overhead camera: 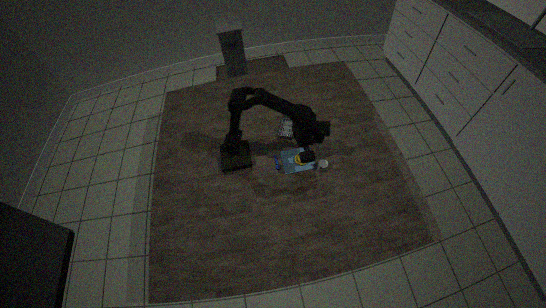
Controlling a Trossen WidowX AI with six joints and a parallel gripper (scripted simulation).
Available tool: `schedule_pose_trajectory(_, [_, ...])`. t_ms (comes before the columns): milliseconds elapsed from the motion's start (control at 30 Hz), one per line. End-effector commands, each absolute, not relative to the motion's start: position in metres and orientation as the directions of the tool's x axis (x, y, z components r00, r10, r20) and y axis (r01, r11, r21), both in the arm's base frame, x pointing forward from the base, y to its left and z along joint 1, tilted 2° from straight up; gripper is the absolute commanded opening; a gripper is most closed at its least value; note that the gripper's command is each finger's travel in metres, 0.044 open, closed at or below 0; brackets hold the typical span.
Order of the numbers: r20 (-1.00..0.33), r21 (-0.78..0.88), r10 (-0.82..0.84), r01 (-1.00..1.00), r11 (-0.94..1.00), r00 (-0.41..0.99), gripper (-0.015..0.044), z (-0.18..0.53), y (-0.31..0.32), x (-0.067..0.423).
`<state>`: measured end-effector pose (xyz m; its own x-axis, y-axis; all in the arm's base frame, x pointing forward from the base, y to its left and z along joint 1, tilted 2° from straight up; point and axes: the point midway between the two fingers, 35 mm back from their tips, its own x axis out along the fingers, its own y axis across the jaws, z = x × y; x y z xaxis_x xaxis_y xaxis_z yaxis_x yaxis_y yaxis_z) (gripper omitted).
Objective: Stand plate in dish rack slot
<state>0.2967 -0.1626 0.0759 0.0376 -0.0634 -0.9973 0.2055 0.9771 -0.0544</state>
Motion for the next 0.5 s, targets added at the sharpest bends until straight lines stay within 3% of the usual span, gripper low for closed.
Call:
schedule_pose_trajectory(0, [-0.998,-0.045,-0.052,0.210,0.977,0.024,0.0400,0.064,-0.162,0.295])
schedule_pose_trajectory(467, [-0.998,-0.046,-0.052,0.210,0.977,0.024,0.0400,0.042,-0.164,0.295])
